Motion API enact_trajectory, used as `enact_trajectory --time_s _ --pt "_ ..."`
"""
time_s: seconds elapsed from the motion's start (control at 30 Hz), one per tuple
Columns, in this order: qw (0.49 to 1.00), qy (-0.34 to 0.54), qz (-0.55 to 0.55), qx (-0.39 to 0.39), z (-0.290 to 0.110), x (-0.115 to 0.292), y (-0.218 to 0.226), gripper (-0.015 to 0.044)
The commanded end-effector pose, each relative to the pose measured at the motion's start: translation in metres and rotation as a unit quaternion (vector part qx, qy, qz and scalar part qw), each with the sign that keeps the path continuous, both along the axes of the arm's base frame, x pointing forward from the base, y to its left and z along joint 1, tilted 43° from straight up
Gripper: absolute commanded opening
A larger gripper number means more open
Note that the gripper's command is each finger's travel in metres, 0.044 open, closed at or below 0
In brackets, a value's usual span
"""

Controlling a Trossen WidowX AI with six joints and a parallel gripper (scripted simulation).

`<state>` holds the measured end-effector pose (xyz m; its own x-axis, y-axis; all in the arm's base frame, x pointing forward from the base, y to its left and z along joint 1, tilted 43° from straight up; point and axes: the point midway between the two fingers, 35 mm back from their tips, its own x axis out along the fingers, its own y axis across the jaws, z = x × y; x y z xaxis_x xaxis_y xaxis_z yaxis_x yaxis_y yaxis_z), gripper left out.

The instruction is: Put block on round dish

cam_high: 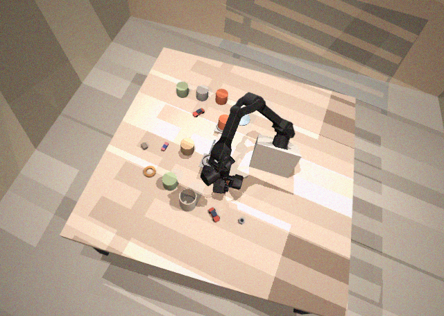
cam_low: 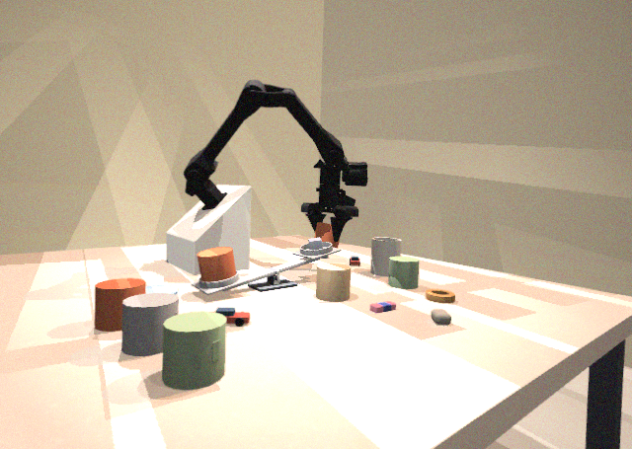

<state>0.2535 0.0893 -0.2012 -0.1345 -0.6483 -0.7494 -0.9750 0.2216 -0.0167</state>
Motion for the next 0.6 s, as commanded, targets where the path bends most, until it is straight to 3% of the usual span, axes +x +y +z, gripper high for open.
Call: enact_trajectory --time_s 0.0,0.57 --pt "1.0 -0.005 -0.002 0.002 -0.008 -0.005 0.002 0.0" --pt "1.0 -0.005 -0.002 0.001 -0.039 -0.011 -0.026 0.0"
